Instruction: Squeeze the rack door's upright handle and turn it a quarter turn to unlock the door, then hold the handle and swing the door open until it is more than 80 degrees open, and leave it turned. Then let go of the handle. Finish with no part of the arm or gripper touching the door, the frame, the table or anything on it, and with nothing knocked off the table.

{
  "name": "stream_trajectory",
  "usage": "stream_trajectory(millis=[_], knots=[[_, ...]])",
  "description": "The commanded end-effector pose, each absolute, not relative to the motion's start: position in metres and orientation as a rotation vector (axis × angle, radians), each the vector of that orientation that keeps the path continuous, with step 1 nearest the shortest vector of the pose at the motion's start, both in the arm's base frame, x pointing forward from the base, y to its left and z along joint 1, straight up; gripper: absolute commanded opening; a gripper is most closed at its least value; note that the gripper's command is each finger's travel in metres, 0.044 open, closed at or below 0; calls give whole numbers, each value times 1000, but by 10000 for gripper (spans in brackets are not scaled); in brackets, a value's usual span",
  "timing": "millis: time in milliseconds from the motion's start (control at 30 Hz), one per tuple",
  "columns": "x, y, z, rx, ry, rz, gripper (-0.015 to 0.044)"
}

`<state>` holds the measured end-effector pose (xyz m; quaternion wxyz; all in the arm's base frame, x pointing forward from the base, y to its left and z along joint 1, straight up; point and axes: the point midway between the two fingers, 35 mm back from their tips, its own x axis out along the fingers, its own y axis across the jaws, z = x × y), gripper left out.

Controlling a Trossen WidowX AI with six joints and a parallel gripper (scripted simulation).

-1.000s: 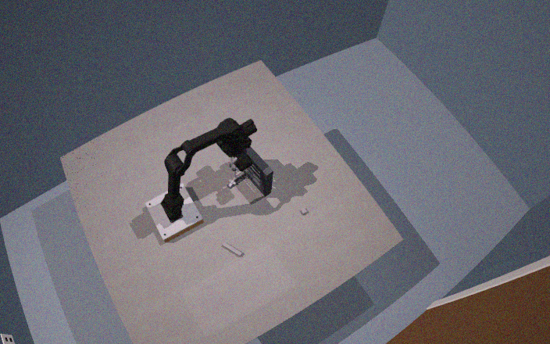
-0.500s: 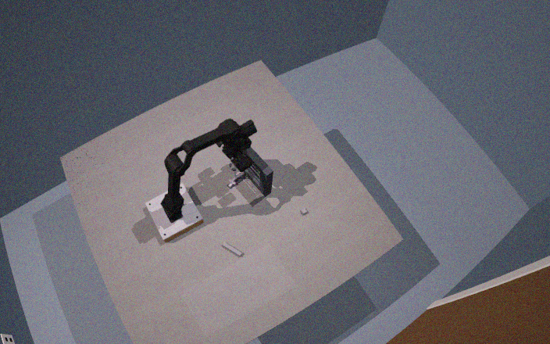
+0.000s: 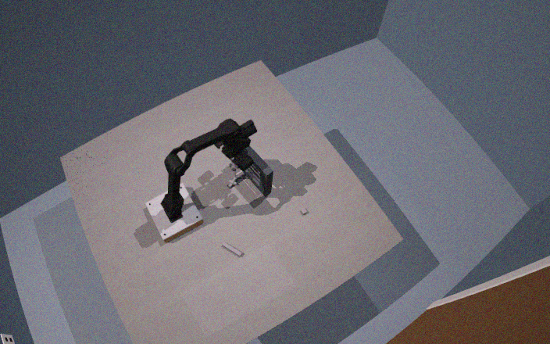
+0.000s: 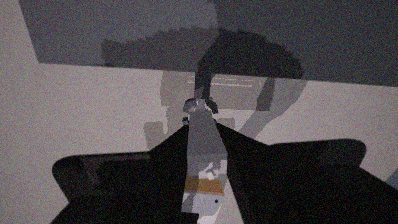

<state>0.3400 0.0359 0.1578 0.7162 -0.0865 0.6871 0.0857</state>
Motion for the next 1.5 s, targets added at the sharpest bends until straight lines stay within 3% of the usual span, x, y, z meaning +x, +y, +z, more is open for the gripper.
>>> stream_trajectory(millis=[0,567,1100,1433,1467], knots=[[339,36,156,-324,1510,317,12],[339,36,156,-980,1312,949,12],[339,36,156,-1558,934,1506,12],[339,36,156,-1581,913,1528,12],[339,36,156,-1581,913,1528,38]])
